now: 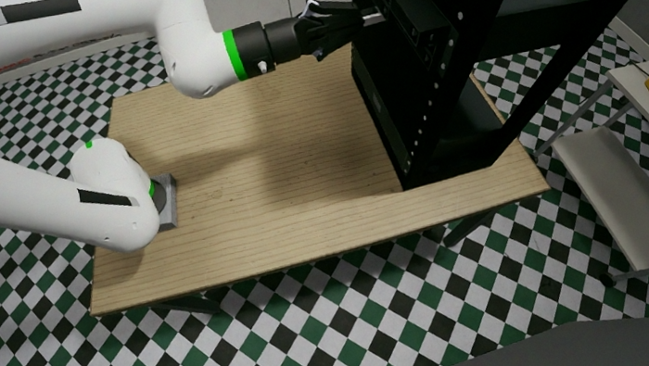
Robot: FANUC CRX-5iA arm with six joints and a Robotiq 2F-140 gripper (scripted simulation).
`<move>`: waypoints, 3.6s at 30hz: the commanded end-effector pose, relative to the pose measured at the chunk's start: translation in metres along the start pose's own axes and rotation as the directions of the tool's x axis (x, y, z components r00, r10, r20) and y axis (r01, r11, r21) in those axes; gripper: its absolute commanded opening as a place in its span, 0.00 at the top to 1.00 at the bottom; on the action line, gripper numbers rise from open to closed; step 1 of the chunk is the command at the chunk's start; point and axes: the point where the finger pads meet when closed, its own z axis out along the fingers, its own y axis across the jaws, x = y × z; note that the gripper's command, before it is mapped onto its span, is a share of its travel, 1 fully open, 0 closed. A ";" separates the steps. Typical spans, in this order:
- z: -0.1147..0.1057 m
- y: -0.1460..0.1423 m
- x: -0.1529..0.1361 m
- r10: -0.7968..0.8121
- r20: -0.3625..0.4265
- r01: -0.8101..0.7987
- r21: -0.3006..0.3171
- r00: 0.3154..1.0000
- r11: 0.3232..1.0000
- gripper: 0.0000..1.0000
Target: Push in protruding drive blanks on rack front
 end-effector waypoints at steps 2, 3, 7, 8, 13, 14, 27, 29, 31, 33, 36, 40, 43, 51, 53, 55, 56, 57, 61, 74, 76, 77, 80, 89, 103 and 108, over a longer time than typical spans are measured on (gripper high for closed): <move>0.000 0.002 0.000 -0.014 0.039 0.013 0.036 0.999 0.999 0.90; 0.000 0.002 0.000 -0.014 0.039 0.013 0.036 0.999 0.999 0.90; 0.000 0.002 0.000 -0.014 0.039 0.013 0.036 0.999 0.999 0.90; 0.000 0.002 0.000 -0.014 0.039 0.013 0.036 0.999 0.999 0.90; -0.003 0.002 0.001 -0.014 0.039 0.013 0.036 0.999 0.999 0.90; -0.005 0.002 0.001 -0.014 0.039 0.013 0.036 0.999 0.999 0.90; -0.063 0.004 0.003 -0.014 0.039 0.013 0.036 0.999 0.999 0.90; -0.072 0.004 0.003 -0.014 0.039 0.013 0.036 0.999 0.999 0.90; -0.078 0.004 0.004 -0.014 0.039 0.013 0.036 0.999 0.999 0.90; -0.081 0.005 0.004 -0.014 0.039 0.013 0.036 0.999 0.999 0.90; -0.082 0.005 0.004 -0.014 0.039 0.013 0.036 0.999 0.999 0.90; -0.082 0.005 0.004 -0.014 0.039 0.013 0.036 0.999 0.999 0.90; -0.082 0.005 0.004 -0.014 0.039 0.013 0.036 0.999 0.999 0.90; -0.082 0.005 0.004 -0.014 0.039 0.013 0.036 0.999 0.999 0.90; -0.082 0.005 0.004 -0.014 0.039 0.013 0.036 0.999 0.999 0.90; -0.082 0.005 0.004 -0.014 0.039 0.013 0.036 0.999 0.999 0.90; -0.082 0.005 0.004 -0.014 0.039 0.013 0.036 0.999 0.999 0.90; -0.082 0.005 0.004 -0.014 0.039 0.013 0.036 0.999 0.999 0.90; -0.082 0.005 0.004 -0.014 0.039 0.013 0.036 0.999 0.999 0.90; -0.081 0.032 0.002 -0.014 0.039 0.013 0.036 0.999 0.999 0.90; -0.077 0.032 0.002 -0.014 0.039 0.013 0.036 0.999 0.999 0.90; -0.077 0.032 0.002 -0.014 0.039 0.013 0.036 0.999 0.999 0.90; -0.068 0.031 0.002 -0.014 0.039 0.013 0.036 0.999 0.999 0.90; -0.042 0.030 0.001 -0.014 0.039 0.013 0.036 0.999 0.999 0.90; -0.042 0.030 0.001 -0.014 0.039 0.013 0.036 0.999 0.999 0.90; -0.042 0.030 0.001 -0.014 0.039 0.013 0.036 0.999 0.999 0.90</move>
